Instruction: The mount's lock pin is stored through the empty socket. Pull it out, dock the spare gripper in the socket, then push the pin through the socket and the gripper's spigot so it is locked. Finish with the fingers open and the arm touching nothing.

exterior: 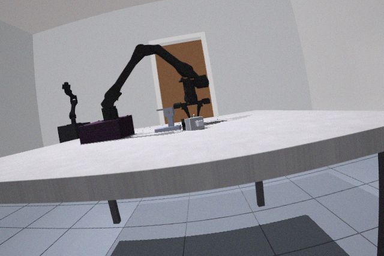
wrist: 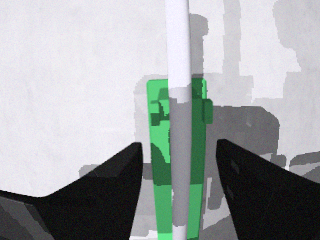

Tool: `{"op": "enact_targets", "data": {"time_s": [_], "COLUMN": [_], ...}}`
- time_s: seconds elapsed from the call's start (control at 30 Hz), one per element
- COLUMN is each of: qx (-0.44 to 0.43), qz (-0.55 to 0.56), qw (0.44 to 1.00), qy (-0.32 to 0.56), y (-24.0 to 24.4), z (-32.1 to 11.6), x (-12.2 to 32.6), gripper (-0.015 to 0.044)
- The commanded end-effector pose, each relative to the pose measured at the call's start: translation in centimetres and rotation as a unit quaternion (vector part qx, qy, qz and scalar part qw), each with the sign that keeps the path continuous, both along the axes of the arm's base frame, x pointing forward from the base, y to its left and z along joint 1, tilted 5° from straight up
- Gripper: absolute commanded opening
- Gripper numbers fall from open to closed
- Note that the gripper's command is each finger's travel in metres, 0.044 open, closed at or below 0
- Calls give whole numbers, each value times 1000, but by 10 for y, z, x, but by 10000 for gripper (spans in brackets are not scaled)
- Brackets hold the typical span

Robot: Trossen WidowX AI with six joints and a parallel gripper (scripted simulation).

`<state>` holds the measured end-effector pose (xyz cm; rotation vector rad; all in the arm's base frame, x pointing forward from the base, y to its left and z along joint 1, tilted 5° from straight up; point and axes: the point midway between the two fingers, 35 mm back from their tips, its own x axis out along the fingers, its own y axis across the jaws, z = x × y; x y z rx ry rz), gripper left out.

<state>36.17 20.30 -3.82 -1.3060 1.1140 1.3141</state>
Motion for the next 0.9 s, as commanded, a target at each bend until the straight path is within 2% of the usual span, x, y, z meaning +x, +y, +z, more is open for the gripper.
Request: {"op": "enact_targets", "data": {"time_s": [0.0, 0.07, 0.27, 0.4, 0.87], "qx": [-3, -3, -3, -3, -2], "qz": [2, 2, 2, 2, 0], "qw": [1000, 1000, 1000, 1000, 1000], "qy": [-1, -1, -1, -1, 3], "y": [-1, -1, -1, -1, 0], "z": [-4, -4, -4, -4, 10], "x": [0, 0, 0, 0, -2], "gripper": [180, 180, 23, 0, 0]}}
